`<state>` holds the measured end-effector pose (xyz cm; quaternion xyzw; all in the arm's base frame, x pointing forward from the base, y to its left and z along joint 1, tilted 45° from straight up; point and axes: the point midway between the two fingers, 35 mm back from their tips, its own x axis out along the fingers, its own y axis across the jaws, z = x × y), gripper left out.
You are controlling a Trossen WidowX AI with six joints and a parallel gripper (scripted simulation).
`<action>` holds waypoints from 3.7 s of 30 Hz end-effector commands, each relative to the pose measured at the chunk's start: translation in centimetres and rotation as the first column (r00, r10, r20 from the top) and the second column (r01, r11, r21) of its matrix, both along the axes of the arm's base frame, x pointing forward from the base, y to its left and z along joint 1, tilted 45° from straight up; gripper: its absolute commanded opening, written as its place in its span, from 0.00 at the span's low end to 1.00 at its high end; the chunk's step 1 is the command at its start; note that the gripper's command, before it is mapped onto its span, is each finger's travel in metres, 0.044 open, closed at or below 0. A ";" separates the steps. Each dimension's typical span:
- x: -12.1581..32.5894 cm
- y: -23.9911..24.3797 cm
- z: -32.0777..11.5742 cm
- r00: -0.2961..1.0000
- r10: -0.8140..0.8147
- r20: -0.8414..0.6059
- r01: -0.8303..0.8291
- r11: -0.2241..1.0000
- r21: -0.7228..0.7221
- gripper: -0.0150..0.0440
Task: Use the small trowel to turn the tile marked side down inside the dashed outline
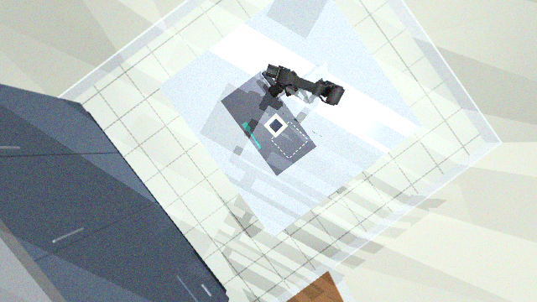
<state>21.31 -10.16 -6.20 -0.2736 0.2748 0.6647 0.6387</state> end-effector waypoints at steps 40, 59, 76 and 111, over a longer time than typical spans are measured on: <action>7.7 -0.9 1.2 1.000 0.004 0.005 -0.004 1.000 -0.003 0.42; 8.2 -0.9 1.3 1.000 0.009 0.008 -0.009 1.000 -0.003 0.42; 8.2 -0.9 1.3 1.000 0.009 0.008 -0.009 1.000 -0.003 0.29; 7.2 -2.4 0.6 0.912 -0.298 -0.281 0.291 0.954 -0.067 0.71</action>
